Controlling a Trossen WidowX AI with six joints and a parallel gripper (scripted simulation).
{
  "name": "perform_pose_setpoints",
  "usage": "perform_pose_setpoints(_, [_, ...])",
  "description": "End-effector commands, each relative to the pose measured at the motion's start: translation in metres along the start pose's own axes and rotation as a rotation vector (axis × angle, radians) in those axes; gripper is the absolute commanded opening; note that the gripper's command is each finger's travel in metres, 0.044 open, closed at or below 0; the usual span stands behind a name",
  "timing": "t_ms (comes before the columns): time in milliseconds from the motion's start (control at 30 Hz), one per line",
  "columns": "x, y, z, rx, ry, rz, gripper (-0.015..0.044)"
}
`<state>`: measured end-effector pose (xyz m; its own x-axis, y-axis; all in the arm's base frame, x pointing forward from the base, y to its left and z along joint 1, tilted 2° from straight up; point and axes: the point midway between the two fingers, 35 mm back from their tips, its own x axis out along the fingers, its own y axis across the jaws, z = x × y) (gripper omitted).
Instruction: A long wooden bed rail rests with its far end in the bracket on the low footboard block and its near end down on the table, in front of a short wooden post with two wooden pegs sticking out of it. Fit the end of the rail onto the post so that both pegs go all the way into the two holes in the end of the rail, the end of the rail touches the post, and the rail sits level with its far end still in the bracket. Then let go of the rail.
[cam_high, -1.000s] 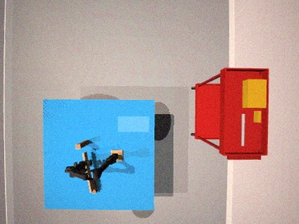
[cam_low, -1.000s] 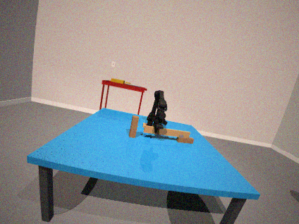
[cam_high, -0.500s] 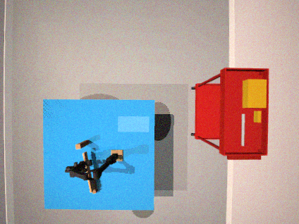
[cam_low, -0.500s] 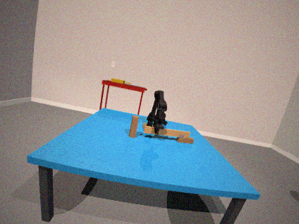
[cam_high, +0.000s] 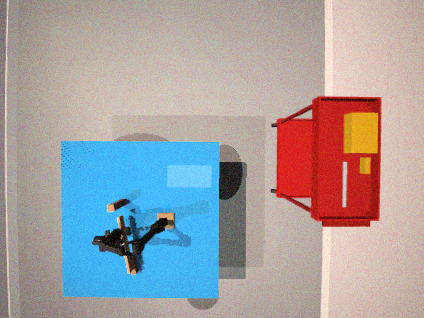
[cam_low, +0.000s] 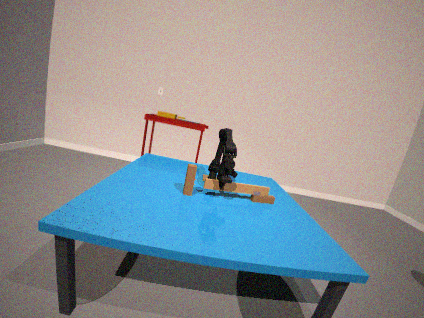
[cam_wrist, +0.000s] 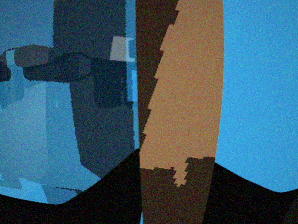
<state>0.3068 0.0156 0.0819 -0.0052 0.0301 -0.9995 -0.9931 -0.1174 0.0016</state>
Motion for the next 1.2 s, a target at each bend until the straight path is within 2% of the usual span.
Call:
perform_pose_setpoints(0, [-0.0012,0.0006,0.0004,0.001,-0.002,-0.004,0.0000])
perform_pose_setpoints(1167, [-0.0015,0.0006,-0.0074,0.001,-0.002,-0.004,0.0000])
